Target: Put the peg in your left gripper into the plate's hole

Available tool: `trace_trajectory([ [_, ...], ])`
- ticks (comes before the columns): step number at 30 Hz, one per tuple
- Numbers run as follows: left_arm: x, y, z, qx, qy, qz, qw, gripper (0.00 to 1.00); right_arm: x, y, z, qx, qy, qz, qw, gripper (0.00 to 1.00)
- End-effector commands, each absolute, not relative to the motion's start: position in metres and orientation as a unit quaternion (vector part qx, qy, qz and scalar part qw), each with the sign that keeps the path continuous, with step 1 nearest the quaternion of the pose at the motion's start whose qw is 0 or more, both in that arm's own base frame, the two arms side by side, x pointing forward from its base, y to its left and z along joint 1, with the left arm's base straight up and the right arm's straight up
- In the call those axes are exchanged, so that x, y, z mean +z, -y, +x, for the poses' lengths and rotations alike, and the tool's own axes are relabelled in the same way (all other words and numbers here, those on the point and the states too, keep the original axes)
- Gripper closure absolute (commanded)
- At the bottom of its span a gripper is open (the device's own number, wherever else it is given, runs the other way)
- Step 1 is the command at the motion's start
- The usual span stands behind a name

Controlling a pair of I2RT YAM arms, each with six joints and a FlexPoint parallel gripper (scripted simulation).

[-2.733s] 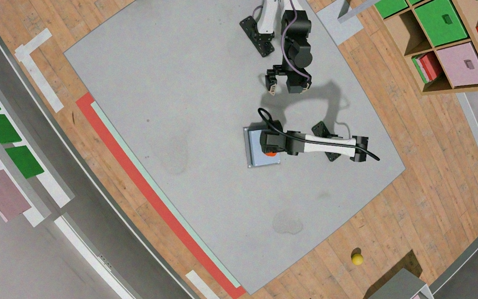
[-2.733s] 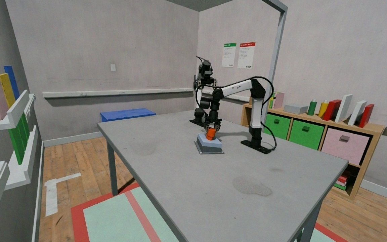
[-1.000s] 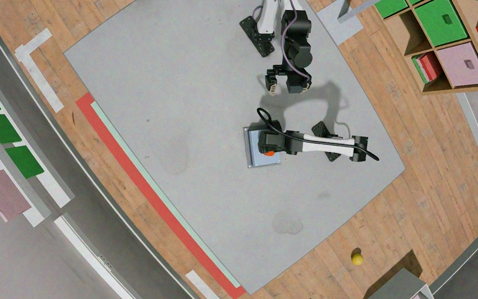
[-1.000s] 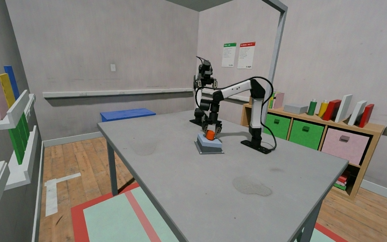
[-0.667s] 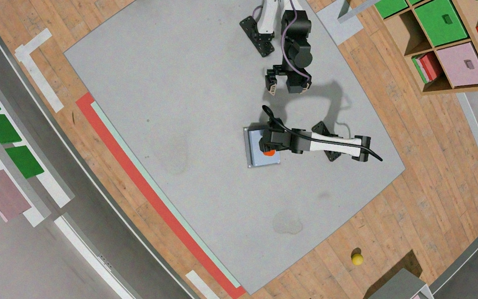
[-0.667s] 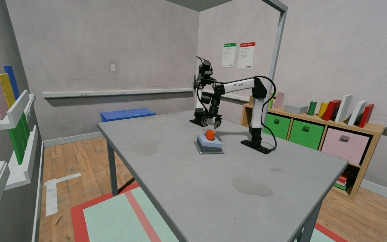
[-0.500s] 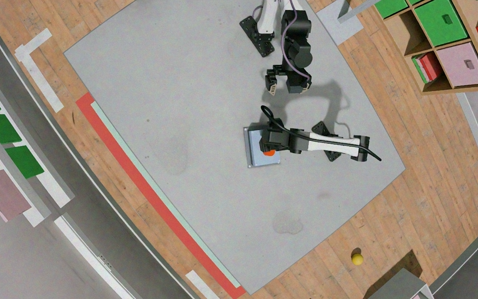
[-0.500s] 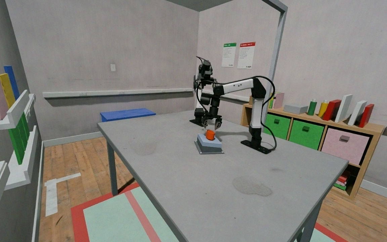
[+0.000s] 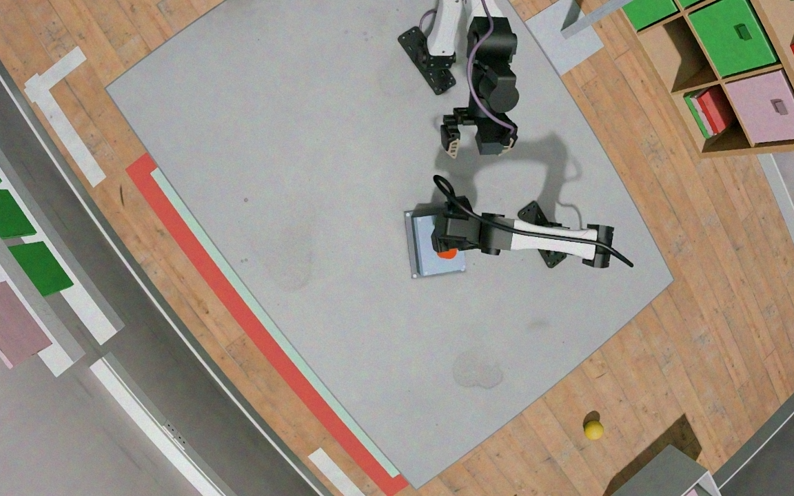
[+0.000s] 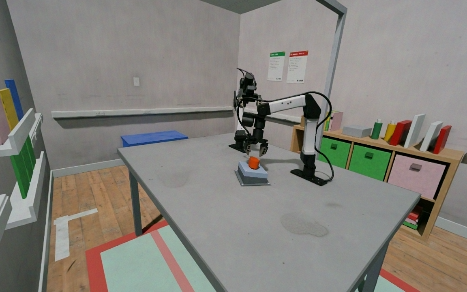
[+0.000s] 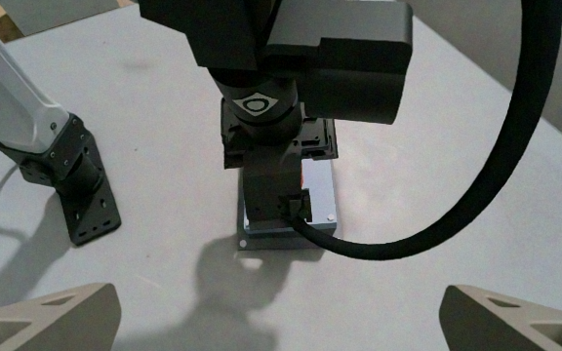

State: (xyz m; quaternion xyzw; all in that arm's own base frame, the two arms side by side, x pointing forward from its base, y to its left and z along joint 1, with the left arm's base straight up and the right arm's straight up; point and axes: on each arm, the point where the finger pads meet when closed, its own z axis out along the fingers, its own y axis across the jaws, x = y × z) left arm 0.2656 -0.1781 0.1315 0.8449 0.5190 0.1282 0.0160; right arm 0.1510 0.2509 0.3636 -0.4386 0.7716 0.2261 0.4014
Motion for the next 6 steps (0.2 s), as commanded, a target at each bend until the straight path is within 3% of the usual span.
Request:
trace_trajectory([
  [1,0.1296,0.1770,0.2648,0.124,-0.522,0.844,0.010,0.29,0.3718,-0.2498,0.1503,0.230,-0.772,-0.433,0.406,0.00],
  [6,0.1296,0.1770,0.2648,0.124,-0.522,0.844,0.010,0.29,0.3718,-0.2498,0.1503,0.230,-0.772,-0.433,0.406,0.00],
])
